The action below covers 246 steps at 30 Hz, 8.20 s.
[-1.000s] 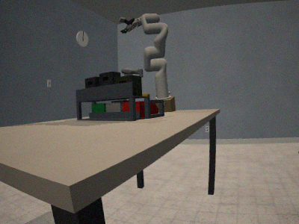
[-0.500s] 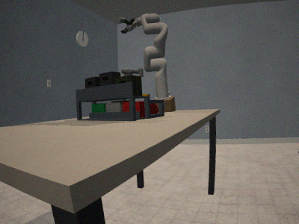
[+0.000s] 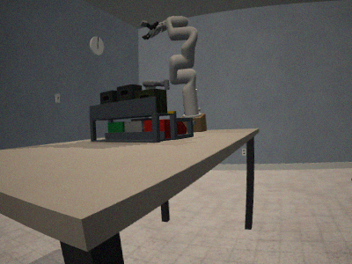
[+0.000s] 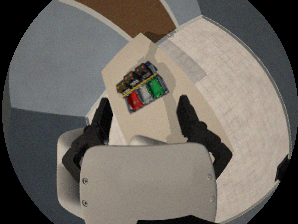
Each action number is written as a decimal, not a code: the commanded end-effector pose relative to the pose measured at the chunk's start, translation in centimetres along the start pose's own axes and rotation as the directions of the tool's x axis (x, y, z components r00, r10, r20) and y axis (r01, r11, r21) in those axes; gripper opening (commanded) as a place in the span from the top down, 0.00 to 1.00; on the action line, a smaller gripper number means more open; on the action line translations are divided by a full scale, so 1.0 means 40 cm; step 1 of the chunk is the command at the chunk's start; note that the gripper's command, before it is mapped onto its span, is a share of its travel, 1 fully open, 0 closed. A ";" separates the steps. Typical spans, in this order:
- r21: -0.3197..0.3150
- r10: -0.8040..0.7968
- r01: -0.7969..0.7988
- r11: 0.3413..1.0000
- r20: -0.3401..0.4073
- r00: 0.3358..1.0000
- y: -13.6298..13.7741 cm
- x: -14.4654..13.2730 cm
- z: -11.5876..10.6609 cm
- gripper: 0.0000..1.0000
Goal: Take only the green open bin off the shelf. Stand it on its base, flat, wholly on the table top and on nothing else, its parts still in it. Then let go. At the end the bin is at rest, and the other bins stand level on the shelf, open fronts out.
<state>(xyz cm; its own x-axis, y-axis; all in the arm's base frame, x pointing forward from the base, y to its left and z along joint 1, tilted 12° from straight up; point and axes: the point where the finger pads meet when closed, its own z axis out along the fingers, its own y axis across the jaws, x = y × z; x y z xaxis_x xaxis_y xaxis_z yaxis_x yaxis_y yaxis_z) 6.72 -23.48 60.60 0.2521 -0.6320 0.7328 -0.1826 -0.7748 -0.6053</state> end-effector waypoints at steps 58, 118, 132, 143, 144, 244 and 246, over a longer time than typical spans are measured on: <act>-0.001 -0.002 0.002 1.000 0.000 1.000 0.001 0.000 -0.001 0.00; -0.522 0.467 -0.342 0.781 0.124 0.876 0.001 0.000 -0.001 0.00; -0.588 0.528 -0.370 0.719 0.117 0.841 0.001 0.000 -0.002 0.00; -0.712 0.646 -0.404 0.574 0.090 0.758 0.000 0.000 -0.001 0.00; -0.712 0.646 -0.404 0.574 0.090 0.758 0.000 0.000 -0.001 0.00; -0.865 0.799 -0.401 0.301 -0.001 0.601 -0.319 0.033 0.376 0.00; -0.865 0.799 -0.401 0.301 -0.001 0.601 -0.319 0.033 0.376 0.00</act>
<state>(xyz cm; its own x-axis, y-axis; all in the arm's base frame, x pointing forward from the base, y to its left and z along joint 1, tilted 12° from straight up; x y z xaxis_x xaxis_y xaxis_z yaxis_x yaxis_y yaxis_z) 23.52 -14.19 64.44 0.0075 -0.9990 -0.0448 -0.9766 0.0024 -0.2152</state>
